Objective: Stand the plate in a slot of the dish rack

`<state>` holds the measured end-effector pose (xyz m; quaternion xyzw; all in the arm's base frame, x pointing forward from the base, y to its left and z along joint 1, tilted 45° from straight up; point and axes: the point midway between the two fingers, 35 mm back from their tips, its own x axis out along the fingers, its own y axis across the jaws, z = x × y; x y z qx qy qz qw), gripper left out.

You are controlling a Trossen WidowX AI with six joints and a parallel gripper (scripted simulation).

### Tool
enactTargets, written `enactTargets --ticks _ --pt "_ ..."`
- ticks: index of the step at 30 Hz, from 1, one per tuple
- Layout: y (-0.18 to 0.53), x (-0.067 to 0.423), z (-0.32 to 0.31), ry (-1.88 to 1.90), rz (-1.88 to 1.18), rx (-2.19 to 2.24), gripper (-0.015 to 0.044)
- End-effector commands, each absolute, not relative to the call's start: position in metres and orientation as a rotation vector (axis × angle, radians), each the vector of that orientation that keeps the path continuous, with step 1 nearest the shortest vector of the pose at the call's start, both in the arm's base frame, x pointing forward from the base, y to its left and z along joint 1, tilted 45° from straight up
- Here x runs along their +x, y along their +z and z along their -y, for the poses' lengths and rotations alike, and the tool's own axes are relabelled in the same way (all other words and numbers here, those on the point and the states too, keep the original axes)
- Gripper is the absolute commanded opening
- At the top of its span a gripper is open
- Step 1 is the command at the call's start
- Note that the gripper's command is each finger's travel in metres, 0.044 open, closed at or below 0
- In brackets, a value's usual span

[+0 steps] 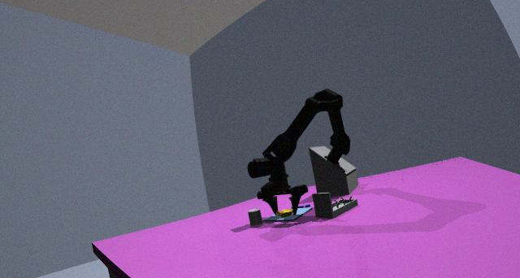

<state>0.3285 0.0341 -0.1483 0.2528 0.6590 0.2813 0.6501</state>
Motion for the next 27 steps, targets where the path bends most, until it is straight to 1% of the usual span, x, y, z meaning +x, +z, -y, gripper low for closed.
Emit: enactTargets --ticks 1,8,11,19,20,27 --pt "-0.148 0.328 -0.034 0.637 -1.496 0.585 0.0353" --pt "-0.148 0.328 -0.034 0.637 -1.496 0.585 0.0306" --pt "-0.146 0.33 -0.031 0.636 -1.496 0.584 0.0227" --pt "-0.112 0.34 0.008 0.625 -1.496 0.577 0.0017" --pt "-0.108 0.341 0.014 0.623 -1.495 0.576 0.0" --pt "-0.074 0.342 0.051 0.62 -1.494 0.574 0.0"
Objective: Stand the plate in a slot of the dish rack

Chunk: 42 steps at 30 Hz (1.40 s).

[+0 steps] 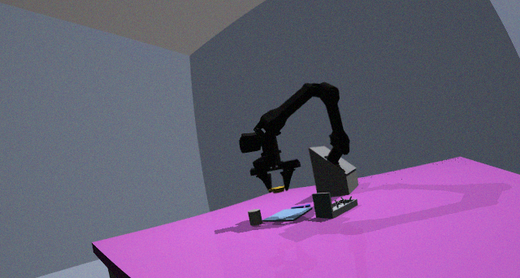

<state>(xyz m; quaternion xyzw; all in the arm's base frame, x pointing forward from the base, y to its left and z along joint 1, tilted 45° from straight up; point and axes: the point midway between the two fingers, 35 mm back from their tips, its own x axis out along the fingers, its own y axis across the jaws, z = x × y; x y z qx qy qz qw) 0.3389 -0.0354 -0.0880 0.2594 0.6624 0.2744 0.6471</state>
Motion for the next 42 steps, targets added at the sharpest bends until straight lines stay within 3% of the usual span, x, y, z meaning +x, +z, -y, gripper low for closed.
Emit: enactTargets --ticks 1,16,42 --pt "-0.068 0.341 0.056 0.62 -1.494 0.574 0.0" --pt "-0.029 0.338 0.093 0.626 -1.5 0.583 0.0" --pt "0.068 0.301 0.015 -0.077 -1.742 1.231 0.0"
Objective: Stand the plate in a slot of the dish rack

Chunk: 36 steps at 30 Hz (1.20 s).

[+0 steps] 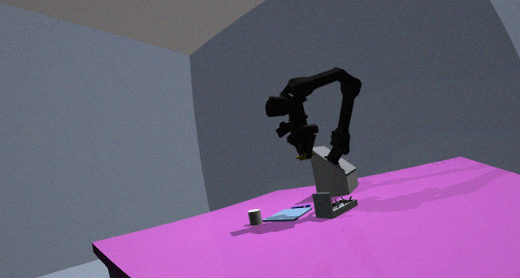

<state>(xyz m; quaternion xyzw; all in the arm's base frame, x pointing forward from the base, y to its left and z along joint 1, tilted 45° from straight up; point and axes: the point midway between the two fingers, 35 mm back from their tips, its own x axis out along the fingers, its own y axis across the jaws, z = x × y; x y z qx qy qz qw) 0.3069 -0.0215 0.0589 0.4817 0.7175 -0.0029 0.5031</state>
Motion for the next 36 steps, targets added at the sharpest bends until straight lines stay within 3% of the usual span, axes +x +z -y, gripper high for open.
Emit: enactTargets --ticks 1,30,36 --pt "0.071 0.298 0.012 -0.107 -1.748 1.256 0.0" --pt "0.128 0.21 -0.063 -1.034 -1.749 1.908 0.0" --pt "0.13 0.205 -0.066 -1.084 -1.742 1.936 0.0"
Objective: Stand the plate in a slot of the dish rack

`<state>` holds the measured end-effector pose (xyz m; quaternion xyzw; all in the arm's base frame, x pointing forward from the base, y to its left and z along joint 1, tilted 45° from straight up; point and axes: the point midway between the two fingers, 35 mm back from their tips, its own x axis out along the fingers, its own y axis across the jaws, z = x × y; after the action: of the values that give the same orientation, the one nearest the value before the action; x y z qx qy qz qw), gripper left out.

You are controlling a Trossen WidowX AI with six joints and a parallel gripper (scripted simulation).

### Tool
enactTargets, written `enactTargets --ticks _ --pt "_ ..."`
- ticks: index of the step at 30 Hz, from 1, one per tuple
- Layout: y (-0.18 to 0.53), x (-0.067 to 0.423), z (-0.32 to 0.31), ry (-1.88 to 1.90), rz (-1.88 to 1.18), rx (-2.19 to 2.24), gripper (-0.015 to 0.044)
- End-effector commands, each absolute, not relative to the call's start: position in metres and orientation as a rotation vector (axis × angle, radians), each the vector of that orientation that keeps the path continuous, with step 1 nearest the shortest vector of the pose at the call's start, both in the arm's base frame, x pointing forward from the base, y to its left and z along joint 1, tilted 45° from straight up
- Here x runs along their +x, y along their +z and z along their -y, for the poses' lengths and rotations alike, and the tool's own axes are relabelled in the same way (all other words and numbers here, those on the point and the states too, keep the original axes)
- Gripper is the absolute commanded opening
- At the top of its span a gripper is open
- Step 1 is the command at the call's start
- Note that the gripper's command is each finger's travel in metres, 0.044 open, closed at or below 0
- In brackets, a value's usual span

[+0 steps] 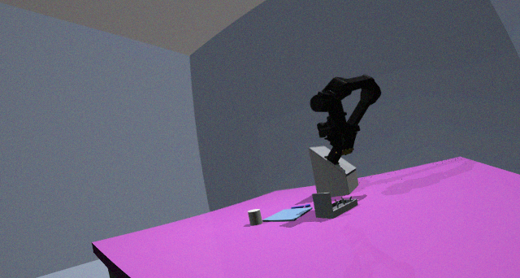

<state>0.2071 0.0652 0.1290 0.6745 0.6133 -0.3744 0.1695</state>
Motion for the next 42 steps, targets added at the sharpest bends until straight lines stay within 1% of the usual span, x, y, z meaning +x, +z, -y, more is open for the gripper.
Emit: enactTargets --ticks 1,20,42 --pt "0.129 0.205 -0.066 -1.085 -1.741 1.931 0.0" --pt "0.063 0.195 -0.074 -1.123 -1.573 1.432 0.0" --pt "0.015 0.202 -0.079 -0.993 -1.243 1.017 0.0"
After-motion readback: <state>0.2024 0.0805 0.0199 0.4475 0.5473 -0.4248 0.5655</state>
